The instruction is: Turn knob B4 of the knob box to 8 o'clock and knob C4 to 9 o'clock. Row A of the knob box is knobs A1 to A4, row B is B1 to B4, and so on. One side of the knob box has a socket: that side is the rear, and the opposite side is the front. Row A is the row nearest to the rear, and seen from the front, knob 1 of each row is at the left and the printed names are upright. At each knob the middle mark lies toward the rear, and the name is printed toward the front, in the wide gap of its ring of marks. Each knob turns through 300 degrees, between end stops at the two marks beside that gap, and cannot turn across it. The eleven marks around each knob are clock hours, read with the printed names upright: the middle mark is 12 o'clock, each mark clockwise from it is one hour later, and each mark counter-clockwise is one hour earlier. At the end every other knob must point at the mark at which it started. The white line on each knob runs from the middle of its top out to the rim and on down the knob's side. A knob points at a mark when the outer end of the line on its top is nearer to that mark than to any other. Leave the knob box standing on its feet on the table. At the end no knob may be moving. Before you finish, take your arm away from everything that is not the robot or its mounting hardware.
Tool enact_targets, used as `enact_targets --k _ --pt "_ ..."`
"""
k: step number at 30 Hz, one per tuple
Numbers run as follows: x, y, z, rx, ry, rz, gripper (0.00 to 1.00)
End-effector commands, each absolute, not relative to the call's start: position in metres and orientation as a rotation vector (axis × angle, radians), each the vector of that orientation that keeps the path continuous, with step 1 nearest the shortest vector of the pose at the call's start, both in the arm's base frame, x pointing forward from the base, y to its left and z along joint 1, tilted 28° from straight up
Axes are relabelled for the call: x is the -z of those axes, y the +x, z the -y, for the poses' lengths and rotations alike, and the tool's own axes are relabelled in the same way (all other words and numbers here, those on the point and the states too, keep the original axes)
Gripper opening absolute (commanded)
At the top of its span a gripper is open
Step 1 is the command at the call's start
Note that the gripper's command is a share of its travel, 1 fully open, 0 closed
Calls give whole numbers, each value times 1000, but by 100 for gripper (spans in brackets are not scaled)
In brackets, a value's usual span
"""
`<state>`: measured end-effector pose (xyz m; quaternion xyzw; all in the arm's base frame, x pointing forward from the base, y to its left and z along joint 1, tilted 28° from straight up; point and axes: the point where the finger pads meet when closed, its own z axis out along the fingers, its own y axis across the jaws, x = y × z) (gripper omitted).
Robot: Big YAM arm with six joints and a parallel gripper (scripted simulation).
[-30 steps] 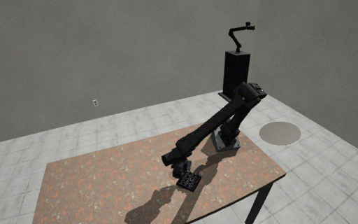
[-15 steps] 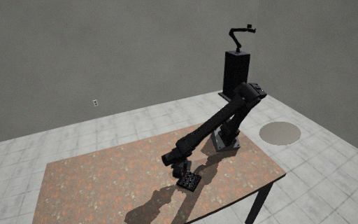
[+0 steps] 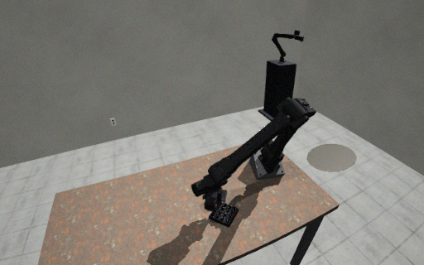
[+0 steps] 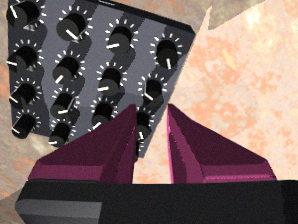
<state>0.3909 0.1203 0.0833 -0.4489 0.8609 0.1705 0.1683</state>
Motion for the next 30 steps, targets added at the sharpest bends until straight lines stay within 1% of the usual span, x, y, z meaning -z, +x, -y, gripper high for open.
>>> enact_targets --k 1,30 --pt "-85 392 -123 -486 -1273 -2442 19" --pt "-73 393 -129 -489 -1276 -2447 19"
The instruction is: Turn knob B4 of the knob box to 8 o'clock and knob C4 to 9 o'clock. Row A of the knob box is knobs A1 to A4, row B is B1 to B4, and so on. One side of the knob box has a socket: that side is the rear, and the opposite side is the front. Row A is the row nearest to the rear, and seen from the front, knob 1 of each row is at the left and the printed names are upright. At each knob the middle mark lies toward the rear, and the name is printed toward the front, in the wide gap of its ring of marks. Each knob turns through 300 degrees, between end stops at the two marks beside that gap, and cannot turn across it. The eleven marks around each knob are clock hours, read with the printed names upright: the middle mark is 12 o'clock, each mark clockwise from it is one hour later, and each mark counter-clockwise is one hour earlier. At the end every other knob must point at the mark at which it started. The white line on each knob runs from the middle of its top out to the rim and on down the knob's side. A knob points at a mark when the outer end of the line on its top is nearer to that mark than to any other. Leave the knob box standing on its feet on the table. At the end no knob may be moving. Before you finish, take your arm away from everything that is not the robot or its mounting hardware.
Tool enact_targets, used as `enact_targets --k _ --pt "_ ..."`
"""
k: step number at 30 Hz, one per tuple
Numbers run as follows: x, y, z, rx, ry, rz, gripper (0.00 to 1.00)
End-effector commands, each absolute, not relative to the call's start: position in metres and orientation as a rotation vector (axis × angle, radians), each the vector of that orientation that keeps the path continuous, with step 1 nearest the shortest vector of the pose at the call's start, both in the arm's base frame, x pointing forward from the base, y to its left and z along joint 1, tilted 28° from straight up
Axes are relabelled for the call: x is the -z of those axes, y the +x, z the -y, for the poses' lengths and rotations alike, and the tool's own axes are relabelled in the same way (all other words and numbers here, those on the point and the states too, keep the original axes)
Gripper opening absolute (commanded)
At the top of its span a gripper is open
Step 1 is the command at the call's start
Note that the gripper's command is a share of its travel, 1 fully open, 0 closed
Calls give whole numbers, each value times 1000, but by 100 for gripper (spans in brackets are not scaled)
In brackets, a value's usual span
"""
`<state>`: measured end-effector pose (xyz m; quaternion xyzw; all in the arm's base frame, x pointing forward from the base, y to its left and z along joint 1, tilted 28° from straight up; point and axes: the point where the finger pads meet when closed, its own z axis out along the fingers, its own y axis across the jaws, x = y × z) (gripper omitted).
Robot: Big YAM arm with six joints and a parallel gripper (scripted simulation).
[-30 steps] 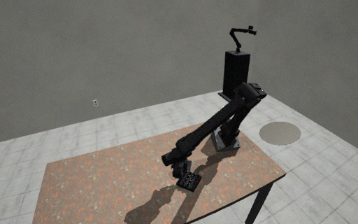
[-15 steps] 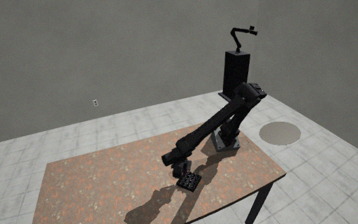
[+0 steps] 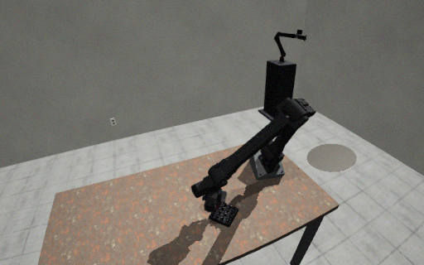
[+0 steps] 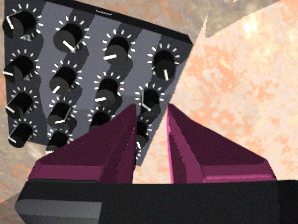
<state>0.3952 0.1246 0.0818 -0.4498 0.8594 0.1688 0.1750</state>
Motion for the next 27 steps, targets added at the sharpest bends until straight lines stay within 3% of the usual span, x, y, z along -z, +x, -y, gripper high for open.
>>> enact_targets --k 1,27 --pt "-72 393 -130 -489 -1276 -2447 19" --pt "-68 394 -127 -488 -1267 -2452 19"
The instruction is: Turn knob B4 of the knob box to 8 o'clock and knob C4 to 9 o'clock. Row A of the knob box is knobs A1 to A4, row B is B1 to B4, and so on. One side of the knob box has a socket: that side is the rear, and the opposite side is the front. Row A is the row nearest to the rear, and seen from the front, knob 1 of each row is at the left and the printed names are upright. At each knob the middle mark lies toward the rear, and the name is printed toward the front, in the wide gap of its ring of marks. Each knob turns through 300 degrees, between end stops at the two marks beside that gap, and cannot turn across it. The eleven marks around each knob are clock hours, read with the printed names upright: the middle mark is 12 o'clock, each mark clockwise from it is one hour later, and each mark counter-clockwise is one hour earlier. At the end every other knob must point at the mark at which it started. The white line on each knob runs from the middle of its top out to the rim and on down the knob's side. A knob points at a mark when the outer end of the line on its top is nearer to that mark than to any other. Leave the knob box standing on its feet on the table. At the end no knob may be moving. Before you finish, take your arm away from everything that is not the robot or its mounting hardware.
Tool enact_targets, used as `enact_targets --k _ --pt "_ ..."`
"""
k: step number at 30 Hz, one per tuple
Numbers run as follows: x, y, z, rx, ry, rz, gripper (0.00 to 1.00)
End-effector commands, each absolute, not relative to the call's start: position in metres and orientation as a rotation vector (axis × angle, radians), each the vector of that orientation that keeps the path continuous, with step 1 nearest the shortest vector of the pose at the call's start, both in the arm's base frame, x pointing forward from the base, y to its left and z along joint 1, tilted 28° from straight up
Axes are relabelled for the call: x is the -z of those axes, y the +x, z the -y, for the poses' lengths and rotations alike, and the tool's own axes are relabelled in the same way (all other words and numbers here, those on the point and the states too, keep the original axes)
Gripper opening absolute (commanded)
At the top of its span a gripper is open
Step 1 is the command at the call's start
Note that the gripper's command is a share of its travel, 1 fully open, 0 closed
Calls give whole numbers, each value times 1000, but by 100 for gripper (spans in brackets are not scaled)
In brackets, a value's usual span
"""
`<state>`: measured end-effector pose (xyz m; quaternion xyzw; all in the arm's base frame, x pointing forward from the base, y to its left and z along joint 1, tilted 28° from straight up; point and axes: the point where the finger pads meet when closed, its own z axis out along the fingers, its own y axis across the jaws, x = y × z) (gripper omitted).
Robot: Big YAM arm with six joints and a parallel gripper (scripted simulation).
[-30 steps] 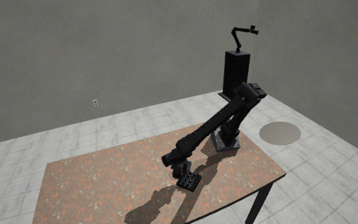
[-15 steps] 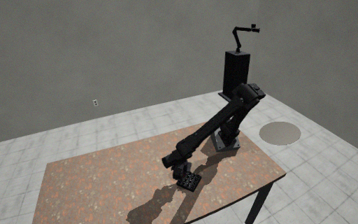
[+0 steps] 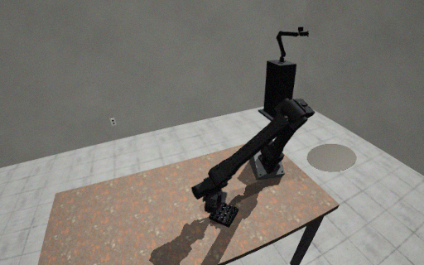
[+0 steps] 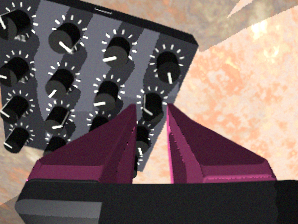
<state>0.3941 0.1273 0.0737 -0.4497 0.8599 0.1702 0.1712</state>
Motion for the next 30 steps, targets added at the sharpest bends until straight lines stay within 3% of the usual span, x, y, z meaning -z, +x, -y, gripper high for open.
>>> enact_targets --k 1,22,23,30 --pt "-68 394 -127 -488 -1267 -2452 19" --pt "-68 394 -127 -488 -1267 -2452 19" --pt "-68 394 -127 -488 -1267 -2452 8" --pt "-68 394 -127 -490 -1268 -2454 8"
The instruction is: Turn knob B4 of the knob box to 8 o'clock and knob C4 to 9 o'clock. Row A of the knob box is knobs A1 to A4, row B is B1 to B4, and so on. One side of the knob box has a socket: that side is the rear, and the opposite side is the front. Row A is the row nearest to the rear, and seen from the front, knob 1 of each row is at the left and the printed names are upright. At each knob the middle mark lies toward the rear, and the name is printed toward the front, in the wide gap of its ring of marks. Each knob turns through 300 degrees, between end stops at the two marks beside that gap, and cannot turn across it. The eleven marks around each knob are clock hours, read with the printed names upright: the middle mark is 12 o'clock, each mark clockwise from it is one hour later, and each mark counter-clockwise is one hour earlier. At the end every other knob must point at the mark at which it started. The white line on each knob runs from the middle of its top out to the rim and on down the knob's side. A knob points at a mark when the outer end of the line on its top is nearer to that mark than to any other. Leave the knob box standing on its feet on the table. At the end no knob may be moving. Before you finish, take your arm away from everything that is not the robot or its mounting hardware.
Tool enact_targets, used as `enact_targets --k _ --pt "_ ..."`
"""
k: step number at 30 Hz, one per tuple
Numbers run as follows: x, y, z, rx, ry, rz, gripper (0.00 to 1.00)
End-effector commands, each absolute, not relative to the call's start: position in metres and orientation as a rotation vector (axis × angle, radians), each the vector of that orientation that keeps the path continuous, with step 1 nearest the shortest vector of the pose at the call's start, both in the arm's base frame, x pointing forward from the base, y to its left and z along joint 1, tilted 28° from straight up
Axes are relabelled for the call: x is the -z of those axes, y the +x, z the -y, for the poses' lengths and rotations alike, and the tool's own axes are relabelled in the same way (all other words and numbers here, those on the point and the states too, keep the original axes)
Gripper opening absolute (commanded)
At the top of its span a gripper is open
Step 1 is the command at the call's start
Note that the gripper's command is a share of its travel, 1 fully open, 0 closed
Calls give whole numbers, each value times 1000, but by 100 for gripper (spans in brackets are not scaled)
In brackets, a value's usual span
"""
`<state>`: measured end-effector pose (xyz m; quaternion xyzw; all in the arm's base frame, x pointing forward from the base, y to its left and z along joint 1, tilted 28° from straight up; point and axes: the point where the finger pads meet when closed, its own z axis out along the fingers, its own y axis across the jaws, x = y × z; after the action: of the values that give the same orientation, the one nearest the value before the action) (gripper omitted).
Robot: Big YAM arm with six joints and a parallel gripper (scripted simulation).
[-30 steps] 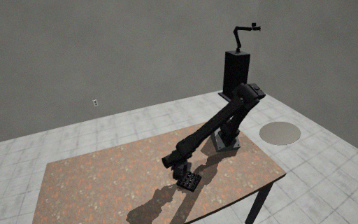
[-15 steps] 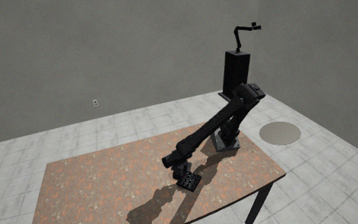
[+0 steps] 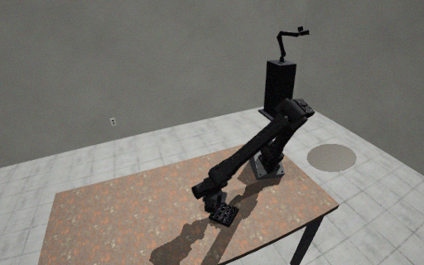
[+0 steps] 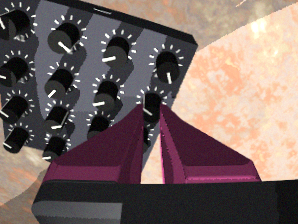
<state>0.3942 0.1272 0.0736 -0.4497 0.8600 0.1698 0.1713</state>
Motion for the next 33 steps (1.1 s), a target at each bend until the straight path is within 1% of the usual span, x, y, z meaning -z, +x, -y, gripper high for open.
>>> enact_targets --k 1,33 --pt "-68 394 -127 -490 -1268 -2454 8" --pt "-68 394 -127 -478 -1319 -2420 8"
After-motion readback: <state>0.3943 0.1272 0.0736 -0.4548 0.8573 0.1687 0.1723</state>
